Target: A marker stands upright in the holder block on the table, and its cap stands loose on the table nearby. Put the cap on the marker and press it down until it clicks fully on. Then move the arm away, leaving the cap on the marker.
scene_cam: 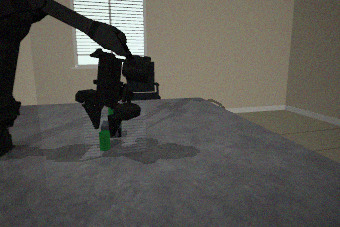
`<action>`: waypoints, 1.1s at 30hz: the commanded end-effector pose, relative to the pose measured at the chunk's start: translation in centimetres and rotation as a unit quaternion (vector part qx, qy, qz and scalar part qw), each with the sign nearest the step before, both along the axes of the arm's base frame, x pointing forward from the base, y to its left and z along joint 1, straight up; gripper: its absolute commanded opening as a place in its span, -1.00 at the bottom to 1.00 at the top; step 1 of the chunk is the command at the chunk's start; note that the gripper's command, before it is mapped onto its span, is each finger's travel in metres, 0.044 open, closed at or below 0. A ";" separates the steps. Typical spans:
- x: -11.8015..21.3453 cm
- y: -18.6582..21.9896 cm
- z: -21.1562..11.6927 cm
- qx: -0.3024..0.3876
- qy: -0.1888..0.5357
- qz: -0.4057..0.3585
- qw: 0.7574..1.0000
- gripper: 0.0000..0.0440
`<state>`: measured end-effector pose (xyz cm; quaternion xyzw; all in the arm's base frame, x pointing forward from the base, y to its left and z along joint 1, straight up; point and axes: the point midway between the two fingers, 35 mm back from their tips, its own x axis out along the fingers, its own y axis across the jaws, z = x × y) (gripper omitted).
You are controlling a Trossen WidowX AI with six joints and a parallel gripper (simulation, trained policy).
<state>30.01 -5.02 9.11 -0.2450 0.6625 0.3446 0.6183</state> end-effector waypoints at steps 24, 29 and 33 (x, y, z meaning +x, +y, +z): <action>0.0 0.5 -1.2 -0.035 -0.009 0.075 0.997 -0.66; 0.3 0.7 0.3 -0.041 -0.025 0.084 0.995 -0.73; 0.6 1.1 1.4 -0.044 -0.037 0.090 0.994 -0.75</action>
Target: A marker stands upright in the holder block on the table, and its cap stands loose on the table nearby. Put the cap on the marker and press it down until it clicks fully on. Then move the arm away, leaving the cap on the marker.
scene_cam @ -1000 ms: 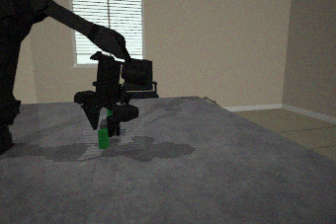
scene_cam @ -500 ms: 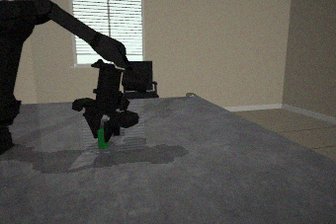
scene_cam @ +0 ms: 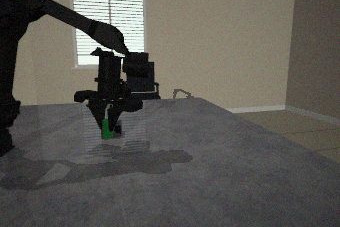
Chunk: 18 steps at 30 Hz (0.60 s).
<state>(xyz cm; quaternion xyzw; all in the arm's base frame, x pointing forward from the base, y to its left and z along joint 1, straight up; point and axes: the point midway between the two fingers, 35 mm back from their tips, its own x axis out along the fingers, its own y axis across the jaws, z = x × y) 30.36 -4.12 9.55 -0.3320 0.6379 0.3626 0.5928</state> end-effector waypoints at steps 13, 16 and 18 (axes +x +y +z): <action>0.7 3.4 5.1 -0.004 -0.042 0.025 0.999 -0.77; 0.7 4.4 6.1 -0.003 -0.046 0.028 0.999 -0.78; 0.6 5.1 6.7 -0.001 -0.047 0.030 0.998 -0.79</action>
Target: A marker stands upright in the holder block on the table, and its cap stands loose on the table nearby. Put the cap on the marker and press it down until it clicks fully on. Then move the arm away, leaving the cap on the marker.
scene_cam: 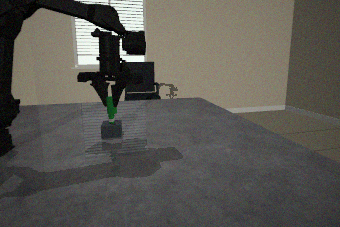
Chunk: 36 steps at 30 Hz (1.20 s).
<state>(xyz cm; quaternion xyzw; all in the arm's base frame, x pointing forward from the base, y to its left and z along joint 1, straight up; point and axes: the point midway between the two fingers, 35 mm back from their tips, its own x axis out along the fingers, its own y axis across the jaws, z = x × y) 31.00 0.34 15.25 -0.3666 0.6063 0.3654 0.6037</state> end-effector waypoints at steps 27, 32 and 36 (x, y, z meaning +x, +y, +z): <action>-0.9 5.8 1.8 0.006 0.025 0.012 1.000 -0.95; -0.9 5.7 1.2 0.005 0.031 0.009 0.999 -0.97; -0.9 5.7 0.6 0.005 0.037 0.009 0.999 -0.99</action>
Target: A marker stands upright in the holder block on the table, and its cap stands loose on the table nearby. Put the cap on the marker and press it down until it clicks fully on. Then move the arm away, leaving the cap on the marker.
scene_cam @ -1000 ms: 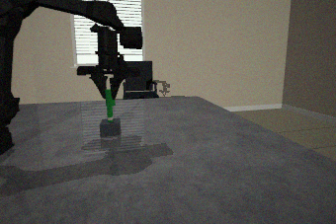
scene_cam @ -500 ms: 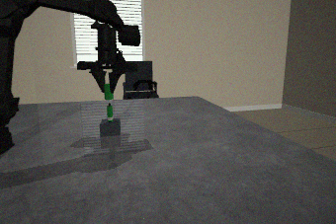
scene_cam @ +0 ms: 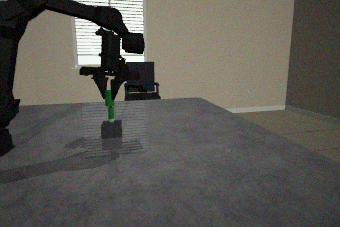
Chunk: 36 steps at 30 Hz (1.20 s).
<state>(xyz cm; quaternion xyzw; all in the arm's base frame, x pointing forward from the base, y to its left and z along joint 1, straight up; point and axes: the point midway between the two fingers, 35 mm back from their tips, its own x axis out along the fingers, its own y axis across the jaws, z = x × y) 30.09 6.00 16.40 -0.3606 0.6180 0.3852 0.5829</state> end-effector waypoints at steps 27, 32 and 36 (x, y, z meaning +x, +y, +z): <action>-0.7 -0.1 -6.0 0.009 0.046 0.031 0.998 -0.83; -0.6 -0.3 -6.4 0.007 0.042 0.039 0.998 -0.81; -0.5 -0.4 -6.7 0.005 0.039 0.045 0.998 -0.79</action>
